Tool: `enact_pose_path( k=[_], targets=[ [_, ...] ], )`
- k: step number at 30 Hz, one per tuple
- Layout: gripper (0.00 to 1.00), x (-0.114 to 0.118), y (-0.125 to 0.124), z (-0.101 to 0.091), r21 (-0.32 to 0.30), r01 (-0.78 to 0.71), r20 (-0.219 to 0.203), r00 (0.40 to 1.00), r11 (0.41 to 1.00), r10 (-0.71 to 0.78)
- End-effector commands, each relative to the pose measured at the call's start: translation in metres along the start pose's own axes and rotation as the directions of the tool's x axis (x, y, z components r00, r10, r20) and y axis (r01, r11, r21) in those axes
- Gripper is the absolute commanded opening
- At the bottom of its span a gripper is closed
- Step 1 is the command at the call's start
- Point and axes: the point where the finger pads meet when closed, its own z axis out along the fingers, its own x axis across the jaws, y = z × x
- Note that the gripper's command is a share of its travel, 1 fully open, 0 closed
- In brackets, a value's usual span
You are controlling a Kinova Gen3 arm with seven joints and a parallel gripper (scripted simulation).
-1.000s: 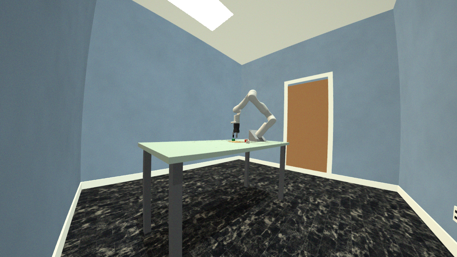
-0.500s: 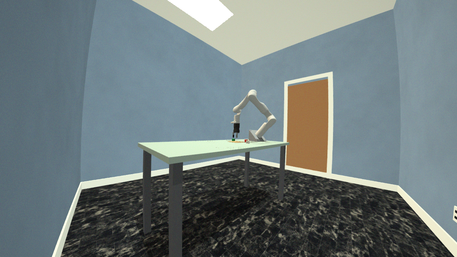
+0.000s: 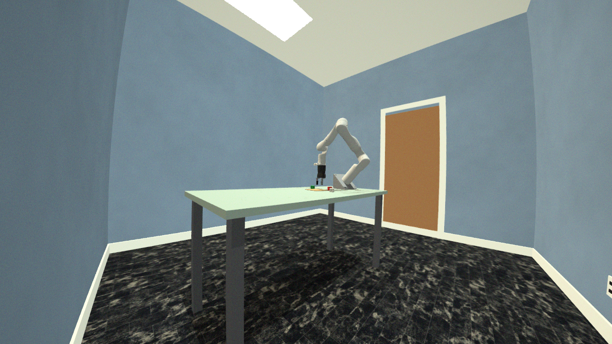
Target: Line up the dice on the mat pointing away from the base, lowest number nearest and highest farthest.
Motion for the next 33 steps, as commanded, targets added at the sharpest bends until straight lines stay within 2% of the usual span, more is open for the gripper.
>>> enact_pose_path(
  k=[1,9,11,17,22,33],
  targets=[
    [1.0,-0.023,0.001,-0.003,0.003,0.01,-0.001,1.0,1.0,-0.01],
    [1.0,-0.08,0.014,-0.003,0.003,0.01,-0.001,1.0,1.0,-0.01],
    [1.0,-0.08,0.014,-0.003,0.003,0.01,-0.001,1.0,1.0,-0.01],
    [1.0,-0.109,0.021,-0.003,0.003,0.01,-0.001,1.0,1.0,-0.01],
    [1.0,-0.118,0.023,-0.003,0.003,0.01,-0.001,1.0,1.0,-0.01],
    [1.0,-0.119,0.023,-0.003,0.003,0.01,-0.001,1.0,1.0,-0.01]
  ],
)
